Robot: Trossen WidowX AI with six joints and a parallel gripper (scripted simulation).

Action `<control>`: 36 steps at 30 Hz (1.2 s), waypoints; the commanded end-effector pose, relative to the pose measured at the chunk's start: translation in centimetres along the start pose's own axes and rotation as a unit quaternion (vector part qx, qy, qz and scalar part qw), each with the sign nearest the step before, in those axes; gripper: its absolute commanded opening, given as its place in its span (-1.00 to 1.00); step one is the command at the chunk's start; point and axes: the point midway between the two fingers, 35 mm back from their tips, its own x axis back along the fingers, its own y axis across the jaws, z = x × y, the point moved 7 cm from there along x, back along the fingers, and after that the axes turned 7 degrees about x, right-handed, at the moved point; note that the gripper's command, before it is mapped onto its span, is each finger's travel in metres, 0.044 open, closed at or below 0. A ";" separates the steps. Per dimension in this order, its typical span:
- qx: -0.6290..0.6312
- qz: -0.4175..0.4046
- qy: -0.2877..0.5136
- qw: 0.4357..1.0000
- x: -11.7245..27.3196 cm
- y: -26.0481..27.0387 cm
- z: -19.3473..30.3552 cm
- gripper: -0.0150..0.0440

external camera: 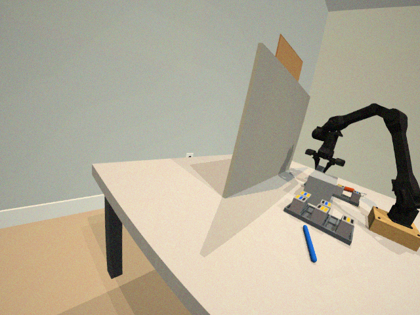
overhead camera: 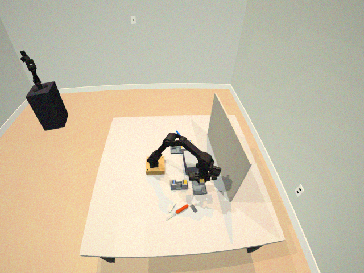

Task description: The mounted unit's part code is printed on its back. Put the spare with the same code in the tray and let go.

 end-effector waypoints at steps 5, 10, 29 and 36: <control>0.002 -0.002 0.001 1.000 -0.7 0.1 0.0 -0.49; 0.002 -0.002 0.001 1.000 -1.1 0.1 -0.1 -0.49; 0.002 -0.002 0.001 1.000 -2.5 0.4 -0.2 -0.49; 0.002 -0.002 0.001 1.000 -3.1 0.4 -0.2 -0.49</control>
